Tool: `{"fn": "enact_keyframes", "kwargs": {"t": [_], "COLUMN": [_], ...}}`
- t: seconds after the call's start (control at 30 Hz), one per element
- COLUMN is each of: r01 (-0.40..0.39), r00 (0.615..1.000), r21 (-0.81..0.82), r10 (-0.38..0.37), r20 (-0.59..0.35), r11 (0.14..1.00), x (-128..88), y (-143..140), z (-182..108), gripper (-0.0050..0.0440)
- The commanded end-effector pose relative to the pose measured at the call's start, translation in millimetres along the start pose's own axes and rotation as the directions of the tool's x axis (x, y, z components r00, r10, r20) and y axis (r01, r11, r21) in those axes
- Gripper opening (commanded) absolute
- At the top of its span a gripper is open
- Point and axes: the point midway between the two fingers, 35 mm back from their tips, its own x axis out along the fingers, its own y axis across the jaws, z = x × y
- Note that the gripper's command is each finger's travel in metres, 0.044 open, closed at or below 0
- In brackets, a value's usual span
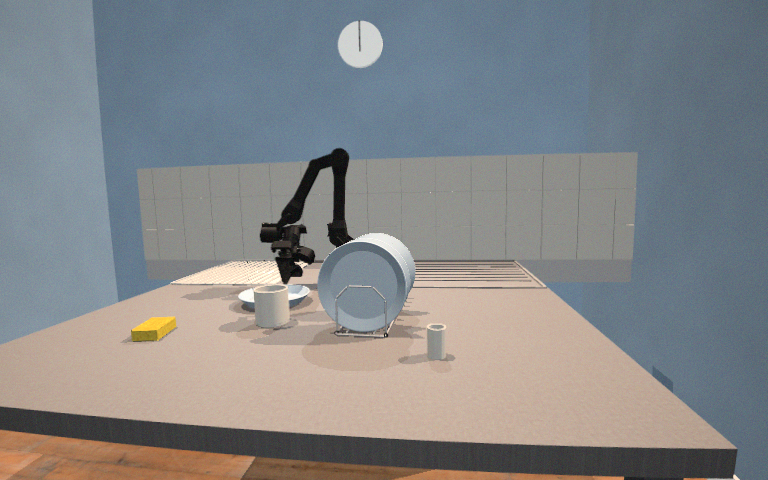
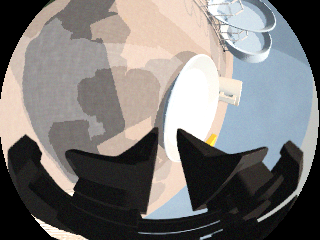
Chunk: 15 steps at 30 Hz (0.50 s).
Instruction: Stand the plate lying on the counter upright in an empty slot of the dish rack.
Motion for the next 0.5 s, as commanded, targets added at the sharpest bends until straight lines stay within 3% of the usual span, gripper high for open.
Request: {"fn": "enact_keyframes", "kwargs": {"t": [0.0, 0.47], "r01": [-0.003, -0.003], "r00": [1.0, 1.0], "r21": [0.003, 0.003], "r10": [0.003, 0.003], "r20": [0.002, 0.002], "r11": [1.0, 1.0], "x": [1.1, 3.5], "y": [0.7, 0.7], "z": [0.6, 0.6], "gripper": [0.0092, 0.0092]}}
